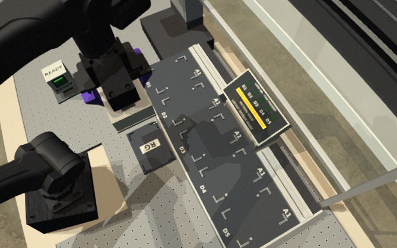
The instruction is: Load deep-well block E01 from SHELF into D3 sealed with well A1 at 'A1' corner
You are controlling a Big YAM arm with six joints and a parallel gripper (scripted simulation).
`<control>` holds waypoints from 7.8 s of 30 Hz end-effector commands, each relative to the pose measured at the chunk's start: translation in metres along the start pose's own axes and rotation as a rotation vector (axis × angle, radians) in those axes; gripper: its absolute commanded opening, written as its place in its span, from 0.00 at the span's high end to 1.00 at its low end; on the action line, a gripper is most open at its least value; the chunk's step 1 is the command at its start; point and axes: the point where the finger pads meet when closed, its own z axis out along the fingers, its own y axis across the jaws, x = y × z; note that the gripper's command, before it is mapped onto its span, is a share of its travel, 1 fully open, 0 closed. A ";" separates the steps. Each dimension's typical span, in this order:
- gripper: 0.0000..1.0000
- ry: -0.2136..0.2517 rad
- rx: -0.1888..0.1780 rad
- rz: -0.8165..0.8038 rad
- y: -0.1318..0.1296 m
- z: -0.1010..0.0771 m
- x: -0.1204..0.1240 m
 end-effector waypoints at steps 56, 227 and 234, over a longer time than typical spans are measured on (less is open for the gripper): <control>1.00 0.026 -0.071 0.017 0.023 0.000 0.003; 1.00 0.008 -0.026 -0.006 0.014 0.260 0.005; 1.00 0.008 -0.024 -0.007 0.008 0.260 0.004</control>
